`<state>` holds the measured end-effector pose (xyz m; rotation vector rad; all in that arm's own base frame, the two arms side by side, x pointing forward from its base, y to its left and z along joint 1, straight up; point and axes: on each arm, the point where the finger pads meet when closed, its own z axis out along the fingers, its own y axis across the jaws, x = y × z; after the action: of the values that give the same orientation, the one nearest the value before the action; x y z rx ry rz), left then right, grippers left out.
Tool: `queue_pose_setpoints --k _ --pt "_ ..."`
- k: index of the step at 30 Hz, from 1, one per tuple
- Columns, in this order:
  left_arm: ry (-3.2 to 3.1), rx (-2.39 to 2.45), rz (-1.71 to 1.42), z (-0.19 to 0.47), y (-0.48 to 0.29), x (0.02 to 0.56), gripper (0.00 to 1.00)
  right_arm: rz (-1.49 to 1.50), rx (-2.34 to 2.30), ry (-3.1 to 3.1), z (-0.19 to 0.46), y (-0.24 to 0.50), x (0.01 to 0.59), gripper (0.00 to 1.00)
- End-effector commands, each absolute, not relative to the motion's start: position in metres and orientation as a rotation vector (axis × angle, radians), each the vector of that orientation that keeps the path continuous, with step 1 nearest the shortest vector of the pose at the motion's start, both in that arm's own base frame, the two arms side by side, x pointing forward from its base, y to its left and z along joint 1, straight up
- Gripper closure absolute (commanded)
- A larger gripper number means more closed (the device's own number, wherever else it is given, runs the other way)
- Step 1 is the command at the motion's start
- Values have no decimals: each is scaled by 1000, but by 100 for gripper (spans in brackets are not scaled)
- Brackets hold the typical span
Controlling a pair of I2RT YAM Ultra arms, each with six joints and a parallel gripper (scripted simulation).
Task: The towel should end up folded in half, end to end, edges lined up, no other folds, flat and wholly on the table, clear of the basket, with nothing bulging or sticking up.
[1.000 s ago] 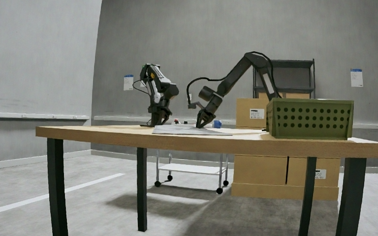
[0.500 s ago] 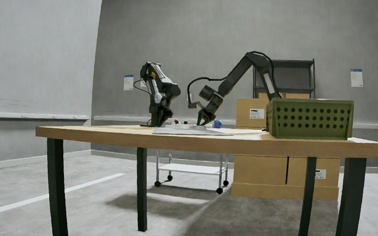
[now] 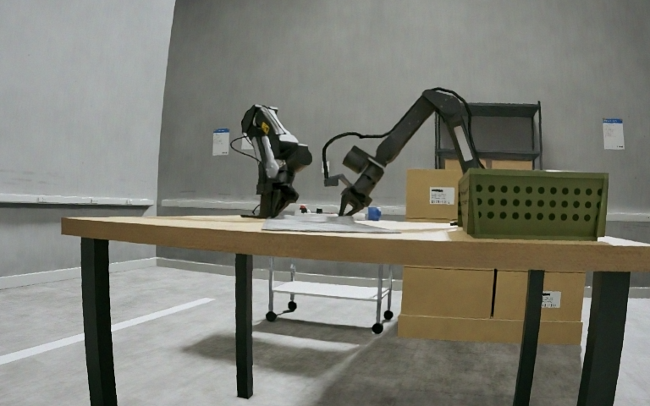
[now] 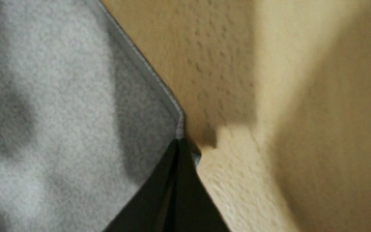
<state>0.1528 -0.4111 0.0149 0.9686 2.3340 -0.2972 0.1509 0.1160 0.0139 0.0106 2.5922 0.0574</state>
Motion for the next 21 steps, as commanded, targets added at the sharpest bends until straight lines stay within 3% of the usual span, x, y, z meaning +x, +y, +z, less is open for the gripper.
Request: queue_pose_setpoints --k 1,9,10,14,15,21 --pt "2325 963 -348 30 -403 161 100 85 -14 2626 19 131 155 100" --pt "2311 990 -443 47 -397 169 100 168 10 2618 41 137 160 100" --pt "2299 1066 -507 66 -387 177 100 223 115 2576 77 141 170 100" --pt "2234 1120 -624 73 -394 180 100 258 164 2530 78 143 169 100" --pt "2190 1180 -711 104 -393 185 100 305 235 2472 116 141 173 100" --pt "2170 1278 -806 89 -392 184 100 338 296 2422 114 141 173 100"
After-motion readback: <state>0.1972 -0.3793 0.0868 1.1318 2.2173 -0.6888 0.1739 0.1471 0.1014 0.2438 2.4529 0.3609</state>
